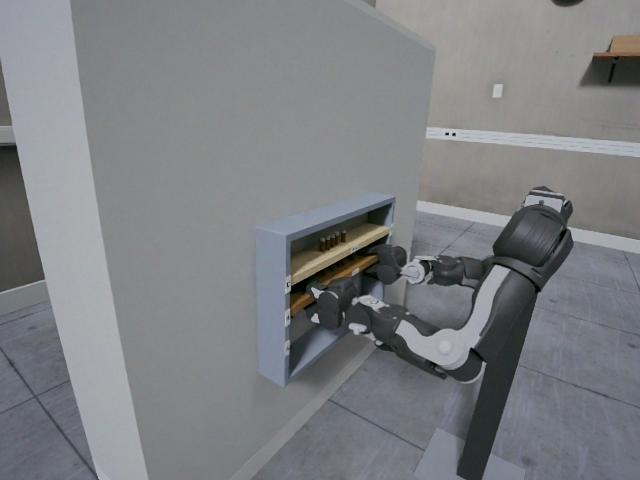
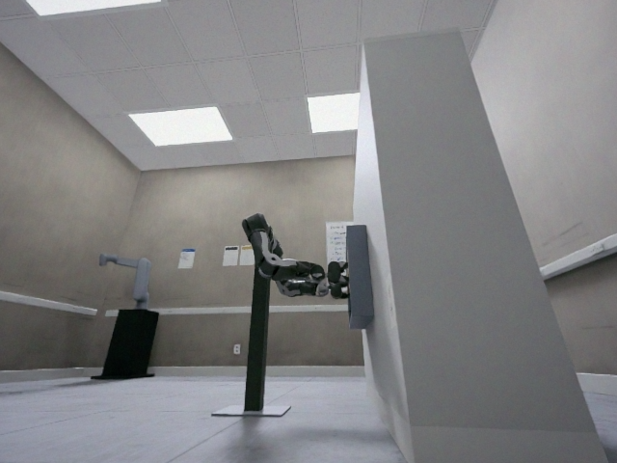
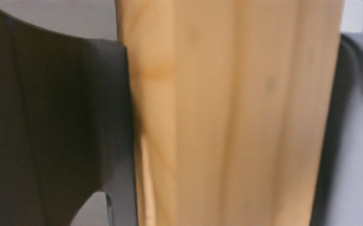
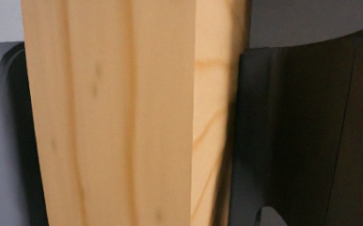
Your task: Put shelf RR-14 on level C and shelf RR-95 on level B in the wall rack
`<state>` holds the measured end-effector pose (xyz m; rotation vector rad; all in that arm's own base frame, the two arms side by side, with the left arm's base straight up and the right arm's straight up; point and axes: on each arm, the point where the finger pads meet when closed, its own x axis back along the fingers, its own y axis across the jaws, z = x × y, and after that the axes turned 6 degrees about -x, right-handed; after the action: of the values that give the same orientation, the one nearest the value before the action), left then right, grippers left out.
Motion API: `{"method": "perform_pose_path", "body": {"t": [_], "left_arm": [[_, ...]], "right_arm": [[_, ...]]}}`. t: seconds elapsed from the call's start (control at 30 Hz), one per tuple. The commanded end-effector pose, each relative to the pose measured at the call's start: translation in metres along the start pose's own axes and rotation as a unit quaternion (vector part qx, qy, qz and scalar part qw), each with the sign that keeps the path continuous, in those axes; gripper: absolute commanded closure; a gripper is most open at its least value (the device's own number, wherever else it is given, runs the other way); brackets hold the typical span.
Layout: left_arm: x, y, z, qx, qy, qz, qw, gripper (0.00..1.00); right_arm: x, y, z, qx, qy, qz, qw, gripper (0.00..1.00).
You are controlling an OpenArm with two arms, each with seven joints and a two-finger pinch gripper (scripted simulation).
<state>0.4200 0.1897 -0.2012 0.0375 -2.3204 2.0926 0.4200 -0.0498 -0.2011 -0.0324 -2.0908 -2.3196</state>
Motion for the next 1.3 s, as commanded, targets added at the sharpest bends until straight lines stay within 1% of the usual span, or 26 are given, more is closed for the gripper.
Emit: {"method": "perform_pose_path", "body": {"t": [0.0,0.13,1.27], "left_arm": [[-0.0004,-0.0051,0.0009,-0.001,0.0019,0.015,0.9999,1.0],[-0.0005,-0.0027,0.0011,-0.001,0.0019,0.015,0.9999,1.0],[-0.0007,0.004,0.0018,-0.001,0.0019,0.015,0.9999,1.0]], "right_arm": [[-0.0004,0.0048,0.0006,-0.001,0.002,-0.014,0.9999,1.0],[-0.0005,0.0024,0.0003,-0.001,0.002,-0.014,0.9999,1.0],[-0.0007,-0.0042,-0.0003,-0.001,0.002,-0.014,0.9999,1.0]]}}
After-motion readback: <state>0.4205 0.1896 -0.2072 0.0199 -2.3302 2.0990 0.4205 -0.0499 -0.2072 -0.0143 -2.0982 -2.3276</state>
